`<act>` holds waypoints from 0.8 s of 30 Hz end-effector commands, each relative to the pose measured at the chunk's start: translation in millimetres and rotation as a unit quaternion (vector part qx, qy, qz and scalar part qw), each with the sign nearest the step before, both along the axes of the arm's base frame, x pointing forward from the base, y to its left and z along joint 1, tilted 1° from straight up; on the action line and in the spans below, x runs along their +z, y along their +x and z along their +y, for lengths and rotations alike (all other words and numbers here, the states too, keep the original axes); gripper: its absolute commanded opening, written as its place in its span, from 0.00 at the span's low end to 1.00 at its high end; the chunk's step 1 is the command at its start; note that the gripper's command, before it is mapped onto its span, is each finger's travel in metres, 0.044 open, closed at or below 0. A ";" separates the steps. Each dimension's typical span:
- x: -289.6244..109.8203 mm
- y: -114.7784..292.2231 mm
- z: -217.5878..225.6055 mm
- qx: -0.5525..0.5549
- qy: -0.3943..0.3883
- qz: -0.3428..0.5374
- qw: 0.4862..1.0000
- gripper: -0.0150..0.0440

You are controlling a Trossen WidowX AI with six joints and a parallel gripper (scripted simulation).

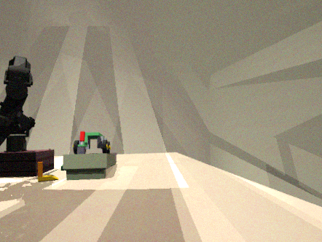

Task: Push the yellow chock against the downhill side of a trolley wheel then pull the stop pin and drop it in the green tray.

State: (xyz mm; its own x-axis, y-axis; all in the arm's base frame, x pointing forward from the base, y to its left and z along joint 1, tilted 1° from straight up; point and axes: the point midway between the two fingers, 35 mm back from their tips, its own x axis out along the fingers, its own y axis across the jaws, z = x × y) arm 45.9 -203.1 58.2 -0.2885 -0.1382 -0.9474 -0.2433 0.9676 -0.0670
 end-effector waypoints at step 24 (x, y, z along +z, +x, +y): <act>11.2 115.5 35.4 0.711 0.150 -0.051 0.685 0.58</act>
State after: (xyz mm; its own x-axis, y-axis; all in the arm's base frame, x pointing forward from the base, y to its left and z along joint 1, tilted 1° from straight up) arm 151.6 -172.5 68.8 -0.0129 -0.0288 -0.9995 -0.9897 -0.1420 0.0168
